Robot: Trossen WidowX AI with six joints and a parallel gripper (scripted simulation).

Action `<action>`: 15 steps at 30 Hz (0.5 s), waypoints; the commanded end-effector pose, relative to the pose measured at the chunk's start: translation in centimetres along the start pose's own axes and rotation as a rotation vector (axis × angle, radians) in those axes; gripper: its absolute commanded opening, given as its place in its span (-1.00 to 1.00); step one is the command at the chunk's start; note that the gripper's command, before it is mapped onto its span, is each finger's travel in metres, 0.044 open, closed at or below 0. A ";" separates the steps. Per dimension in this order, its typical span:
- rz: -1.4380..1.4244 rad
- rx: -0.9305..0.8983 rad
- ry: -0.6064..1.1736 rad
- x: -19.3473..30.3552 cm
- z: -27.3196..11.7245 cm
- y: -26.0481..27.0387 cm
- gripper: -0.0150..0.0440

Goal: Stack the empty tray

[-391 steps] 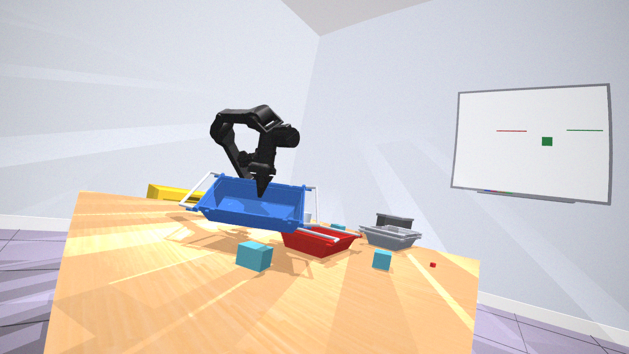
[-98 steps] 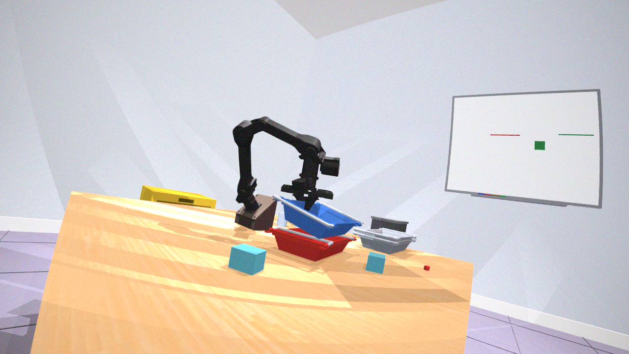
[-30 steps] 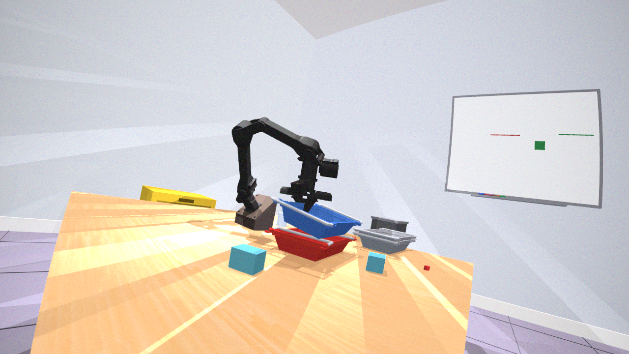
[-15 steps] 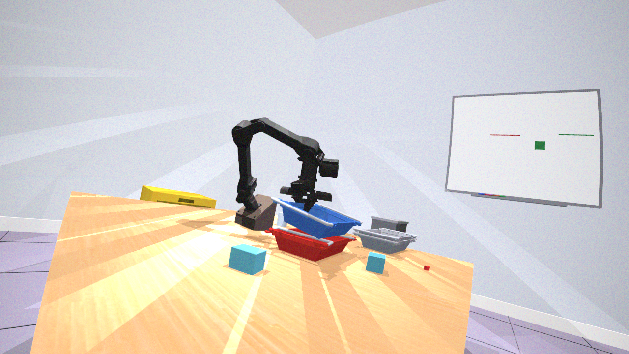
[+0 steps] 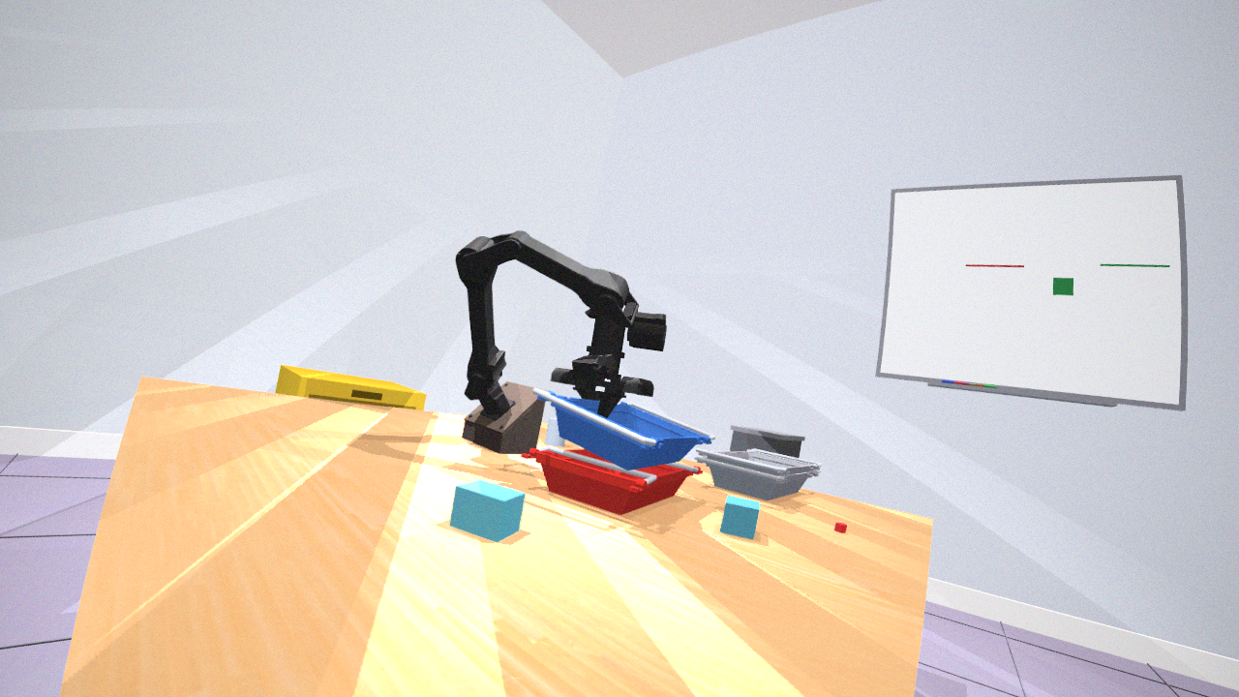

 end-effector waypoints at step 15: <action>-0.003 0.033 0.005 -0.1 1.3 -0.5 -0.49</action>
Point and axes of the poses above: the point midway between the two fingers, 35 mm back from their tips, its own z axis out along the fingers, its own y axis across the jaws, x = y × z, the point moved 7 cm from there along -z, back along the fingers, and after that the axes turned 5 degrees about -z, right-handed, at the moved point
